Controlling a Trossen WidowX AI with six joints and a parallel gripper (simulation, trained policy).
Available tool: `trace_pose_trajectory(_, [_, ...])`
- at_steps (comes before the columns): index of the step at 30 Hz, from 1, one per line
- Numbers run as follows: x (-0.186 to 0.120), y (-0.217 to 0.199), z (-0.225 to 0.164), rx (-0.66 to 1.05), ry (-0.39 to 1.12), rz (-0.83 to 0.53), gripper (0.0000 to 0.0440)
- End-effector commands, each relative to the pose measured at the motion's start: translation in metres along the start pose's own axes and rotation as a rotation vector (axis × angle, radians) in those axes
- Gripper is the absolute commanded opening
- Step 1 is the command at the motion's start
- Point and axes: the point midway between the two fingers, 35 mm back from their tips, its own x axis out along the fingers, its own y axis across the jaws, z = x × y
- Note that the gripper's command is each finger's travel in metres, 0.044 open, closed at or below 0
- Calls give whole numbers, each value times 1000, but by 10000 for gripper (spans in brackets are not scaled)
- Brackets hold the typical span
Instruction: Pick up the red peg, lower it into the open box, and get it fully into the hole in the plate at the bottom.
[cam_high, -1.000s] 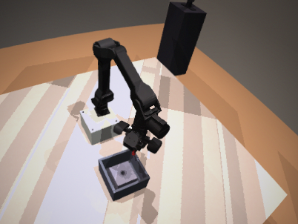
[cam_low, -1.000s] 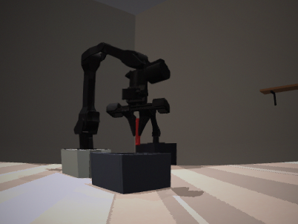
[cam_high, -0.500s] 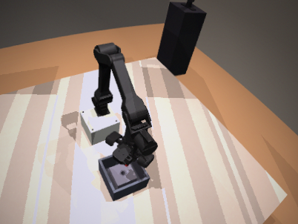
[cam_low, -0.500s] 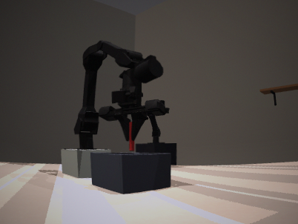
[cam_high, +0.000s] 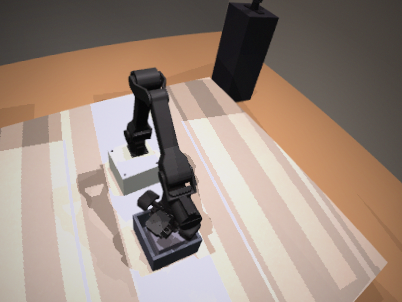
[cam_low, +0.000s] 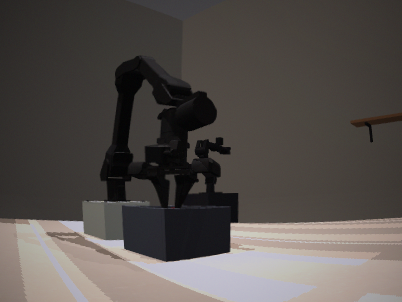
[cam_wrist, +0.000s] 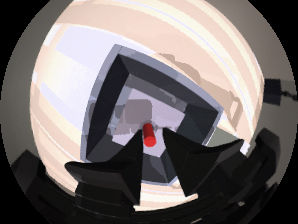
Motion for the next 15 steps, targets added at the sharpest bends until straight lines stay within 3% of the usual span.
trace_pose_trajectory(1, [10,1,3,-21,14,-14,182])
trace_pose_trajectory(6, [15,9,15,-23,10,-6,294])
trace_pose_trajectory(15, [16,20,41,-31,-25,17,440])
